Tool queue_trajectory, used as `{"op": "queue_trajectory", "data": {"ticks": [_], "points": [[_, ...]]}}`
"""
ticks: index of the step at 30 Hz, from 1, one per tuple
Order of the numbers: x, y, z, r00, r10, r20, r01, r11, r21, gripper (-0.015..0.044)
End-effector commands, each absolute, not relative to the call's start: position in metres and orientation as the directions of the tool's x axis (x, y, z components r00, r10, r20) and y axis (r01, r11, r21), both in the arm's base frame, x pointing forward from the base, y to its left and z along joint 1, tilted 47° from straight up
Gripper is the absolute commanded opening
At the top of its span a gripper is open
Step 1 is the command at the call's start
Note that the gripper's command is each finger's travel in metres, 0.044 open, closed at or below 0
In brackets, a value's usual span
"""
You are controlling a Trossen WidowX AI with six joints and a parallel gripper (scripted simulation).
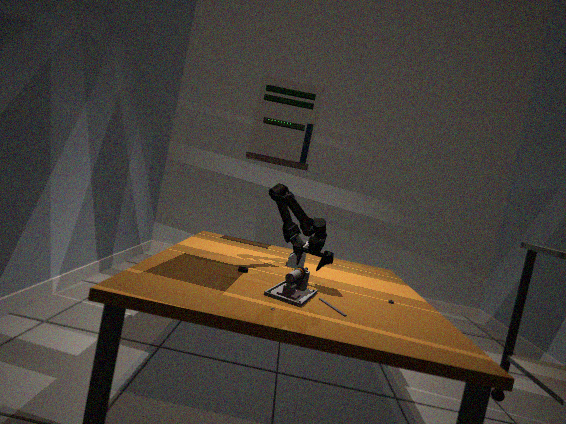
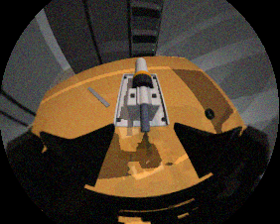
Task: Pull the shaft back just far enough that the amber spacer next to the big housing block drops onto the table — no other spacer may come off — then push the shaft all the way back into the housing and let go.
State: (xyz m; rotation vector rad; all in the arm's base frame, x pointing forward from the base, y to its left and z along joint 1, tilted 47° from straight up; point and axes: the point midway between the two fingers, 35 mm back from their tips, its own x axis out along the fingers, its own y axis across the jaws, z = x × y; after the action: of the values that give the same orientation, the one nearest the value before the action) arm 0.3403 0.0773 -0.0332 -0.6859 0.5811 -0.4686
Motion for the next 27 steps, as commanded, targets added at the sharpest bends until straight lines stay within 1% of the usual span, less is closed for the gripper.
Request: {"op": "queue_trajectory", "data": {"ticks": [1,13,27], "points": [[0.346,0.074,-0.036,0.745,-0.572,-0.342,0.205,0.685,-0.699,0.0440],[0.359,0.062,-0.040,0.748,-0.573,-0.336,0.207,0.682,-0.701,0.0440],[0.359,0.062,-0.040,0.748,-0.573,-0.336,0.207,0.682,-0.701,0.0440]]}}
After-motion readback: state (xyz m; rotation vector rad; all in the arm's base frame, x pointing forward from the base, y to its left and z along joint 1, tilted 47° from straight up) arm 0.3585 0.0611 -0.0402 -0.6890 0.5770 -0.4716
